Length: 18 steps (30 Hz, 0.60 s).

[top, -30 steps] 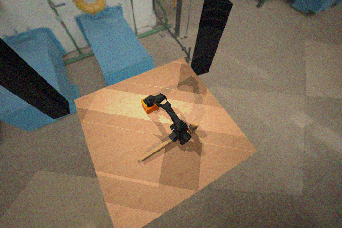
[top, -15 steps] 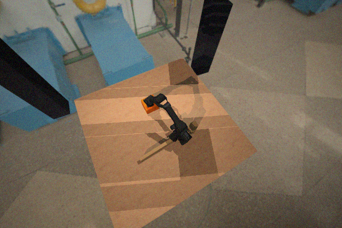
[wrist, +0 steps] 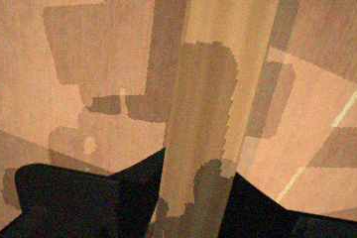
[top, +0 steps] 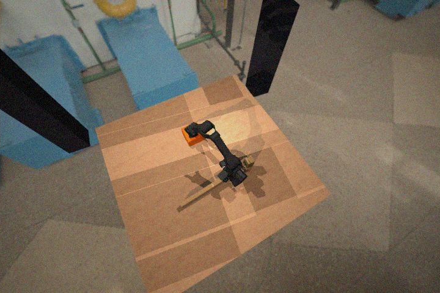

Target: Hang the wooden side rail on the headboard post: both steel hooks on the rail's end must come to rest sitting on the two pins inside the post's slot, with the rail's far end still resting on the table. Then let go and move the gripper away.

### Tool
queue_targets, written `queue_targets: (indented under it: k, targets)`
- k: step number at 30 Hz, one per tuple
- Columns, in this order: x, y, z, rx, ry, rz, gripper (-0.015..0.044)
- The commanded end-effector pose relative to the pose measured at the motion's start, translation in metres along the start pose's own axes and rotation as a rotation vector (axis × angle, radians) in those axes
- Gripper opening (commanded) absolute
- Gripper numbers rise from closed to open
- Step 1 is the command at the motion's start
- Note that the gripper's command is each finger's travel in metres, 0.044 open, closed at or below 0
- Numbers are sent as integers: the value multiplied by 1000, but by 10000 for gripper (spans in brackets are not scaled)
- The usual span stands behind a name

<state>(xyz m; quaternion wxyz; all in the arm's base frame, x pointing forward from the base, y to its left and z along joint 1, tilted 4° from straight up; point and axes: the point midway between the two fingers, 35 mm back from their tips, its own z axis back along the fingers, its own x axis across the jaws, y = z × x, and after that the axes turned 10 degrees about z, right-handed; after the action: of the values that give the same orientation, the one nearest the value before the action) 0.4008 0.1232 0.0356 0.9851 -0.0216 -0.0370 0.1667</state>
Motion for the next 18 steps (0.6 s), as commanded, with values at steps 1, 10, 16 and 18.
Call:
queue_targets:
  k: [1, 10, 16, 18]
  targets:
    - [4, 2, 4, 2, -14, 7, 0]
    - [5, 2, 4, 2, -14, 7, 0]
    - [6, 3, 4, 2, -14, 7, 0]
    - [7, 3, 4, 2, -14, 7, 0]
